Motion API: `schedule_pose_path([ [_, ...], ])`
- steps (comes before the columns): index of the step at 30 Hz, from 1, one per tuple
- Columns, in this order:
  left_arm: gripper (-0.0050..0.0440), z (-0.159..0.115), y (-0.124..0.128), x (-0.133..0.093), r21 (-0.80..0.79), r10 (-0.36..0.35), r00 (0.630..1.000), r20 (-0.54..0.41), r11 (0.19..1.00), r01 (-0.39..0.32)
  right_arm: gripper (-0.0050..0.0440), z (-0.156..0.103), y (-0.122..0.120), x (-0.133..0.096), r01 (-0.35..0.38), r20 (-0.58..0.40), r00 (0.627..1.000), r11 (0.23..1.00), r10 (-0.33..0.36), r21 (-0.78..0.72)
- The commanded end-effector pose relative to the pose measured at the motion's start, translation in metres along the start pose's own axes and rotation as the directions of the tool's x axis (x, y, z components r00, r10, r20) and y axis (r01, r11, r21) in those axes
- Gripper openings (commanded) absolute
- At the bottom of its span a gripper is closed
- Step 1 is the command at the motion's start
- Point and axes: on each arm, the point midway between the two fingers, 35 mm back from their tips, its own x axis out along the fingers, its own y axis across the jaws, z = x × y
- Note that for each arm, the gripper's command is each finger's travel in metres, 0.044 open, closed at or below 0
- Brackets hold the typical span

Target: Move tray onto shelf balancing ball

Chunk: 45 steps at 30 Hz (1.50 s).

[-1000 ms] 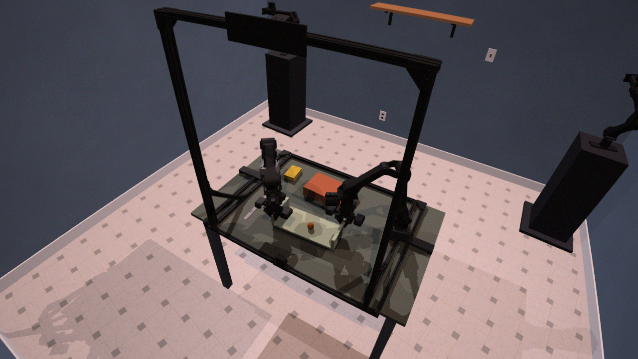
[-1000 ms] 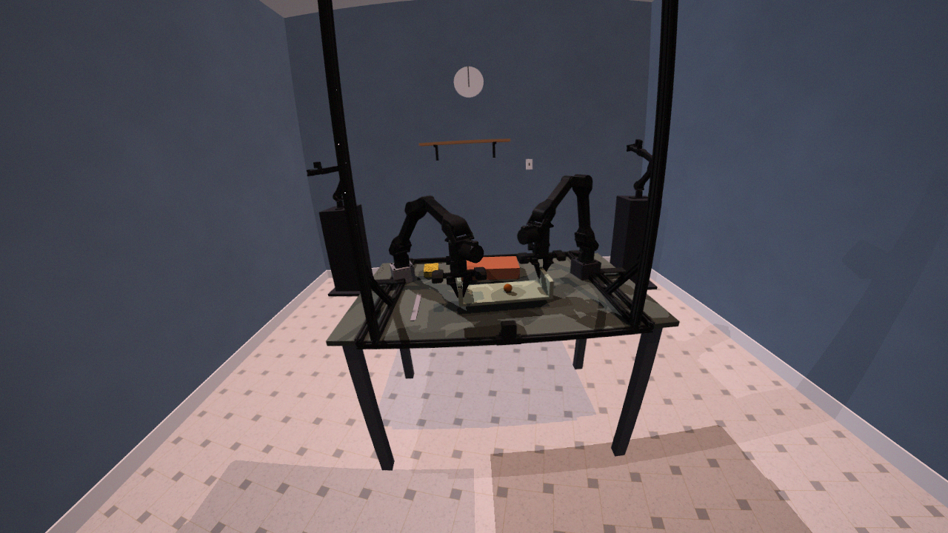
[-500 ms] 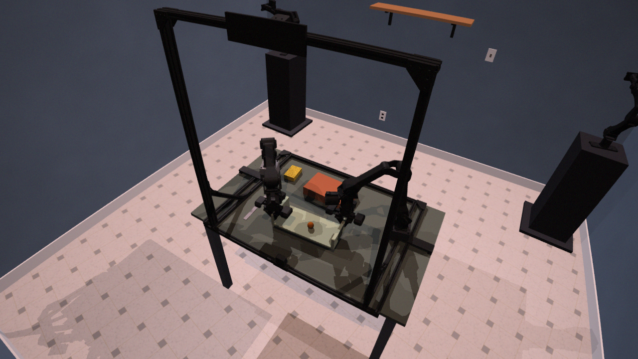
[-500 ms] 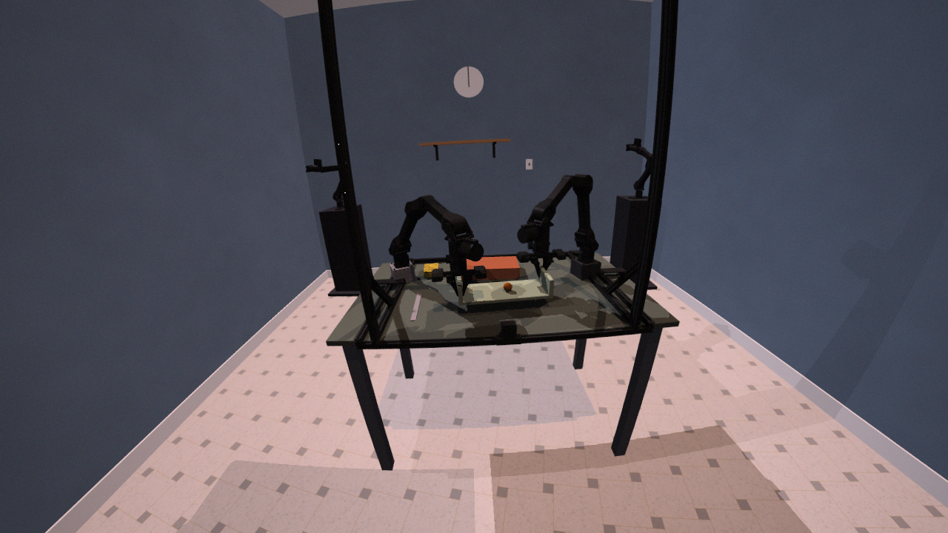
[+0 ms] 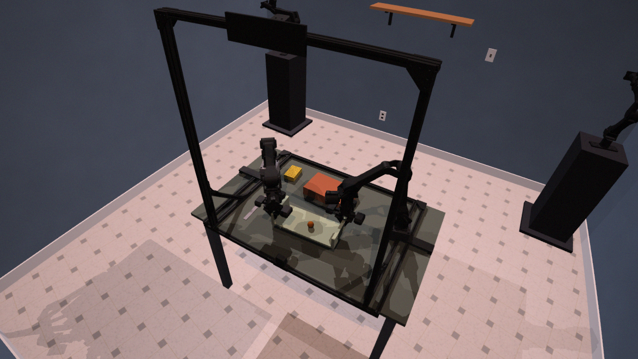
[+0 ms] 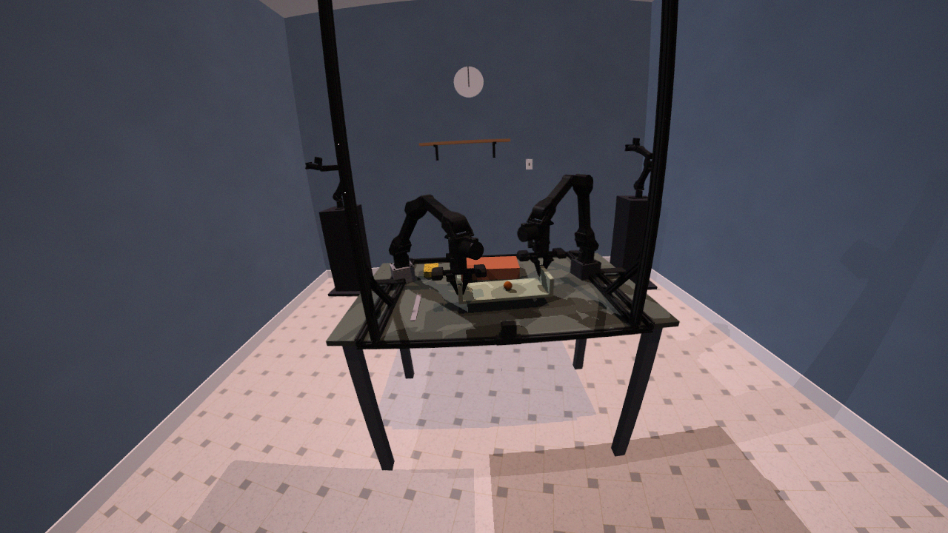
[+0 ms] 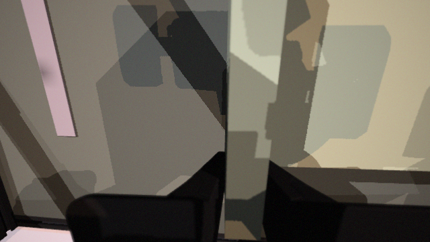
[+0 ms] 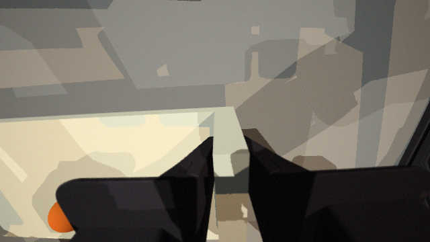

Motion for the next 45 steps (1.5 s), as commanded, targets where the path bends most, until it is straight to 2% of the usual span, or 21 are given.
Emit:
schedule_pose_path([
  [1, 0.0020, -0.002, 0.000, -0.009, -0.001, 0.000, 1.000, -0.014, 1.000, 0.000, 0.0020, -0.002, 0.000, -0.007, -0.003, -0.011, 1.000, 1.000, 0.003, -0.001],
  [45, 0.0020, -0.002, 0.000, -0.022, -0.001, 0.000, 1.000, -0.017, 1.000, 0.000, 0.0020, -0.002, 0.000, -0.020, -0.003, -0.014, 1.000, 1.000, 0.003, -0.001],
])
